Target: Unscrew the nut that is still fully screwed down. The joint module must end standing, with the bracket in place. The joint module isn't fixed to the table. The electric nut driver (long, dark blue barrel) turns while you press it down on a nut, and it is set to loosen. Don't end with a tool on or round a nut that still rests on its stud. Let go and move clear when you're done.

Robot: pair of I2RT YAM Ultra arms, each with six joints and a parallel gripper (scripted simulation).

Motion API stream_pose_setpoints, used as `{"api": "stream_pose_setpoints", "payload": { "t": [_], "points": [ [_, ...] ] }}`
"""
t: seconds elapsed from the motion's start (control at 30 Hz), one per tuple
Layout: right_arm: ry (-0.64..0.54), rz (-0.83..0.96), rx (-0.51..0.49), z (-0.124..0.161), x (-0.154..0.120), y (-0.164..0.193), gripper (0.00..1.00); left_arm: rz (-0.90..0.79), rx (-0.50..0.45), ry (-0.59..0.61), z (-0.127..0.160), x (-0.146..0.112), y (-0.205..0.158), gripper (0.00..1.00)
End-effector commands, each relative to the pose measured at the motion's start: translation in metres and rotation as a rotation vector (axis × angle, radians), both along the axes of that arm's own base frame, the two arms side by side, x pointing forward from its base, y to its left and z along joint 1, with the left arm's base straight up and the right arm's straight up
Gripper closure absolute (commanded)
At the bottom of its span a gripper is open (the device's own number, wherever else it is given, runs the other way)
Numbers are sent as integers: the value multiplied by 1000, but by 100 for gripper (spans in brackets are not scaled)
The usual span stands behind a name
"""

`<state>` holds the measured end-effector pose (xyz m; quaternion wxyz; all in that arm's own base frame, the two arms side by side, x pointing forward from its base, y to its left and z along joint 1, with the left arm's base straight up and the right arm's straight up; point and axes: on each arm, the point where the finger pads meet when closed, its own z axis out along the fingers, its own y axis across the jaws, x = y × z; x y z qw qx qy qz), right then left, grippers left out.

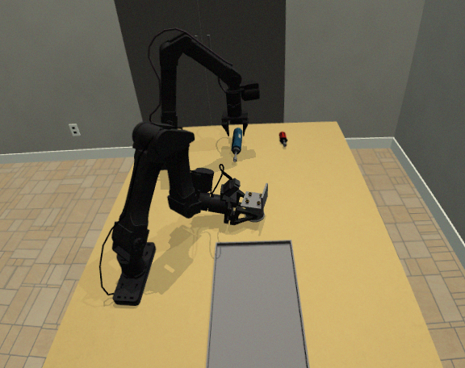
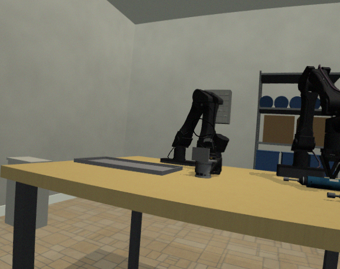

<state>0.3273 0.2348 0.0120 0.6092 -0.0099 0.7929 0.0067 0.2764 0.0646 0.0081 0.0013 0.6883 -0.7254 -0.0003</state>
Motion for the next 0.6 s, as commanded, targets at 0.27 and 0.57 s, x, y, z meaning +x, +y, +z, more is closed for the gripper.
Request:
{"api": "stream_pose_setpoints", "payload": {
  "t": [0.27, 0.57],
  "points": [
    [11, 3, -1, -3, 2, 2, 41, -4, 9, -17, 29, 8, 3, 35],
    [11, 3, -1, -3, 2, 2, 41, -4, 12, -37, 40, 9, 4, 35]
  ]
}}
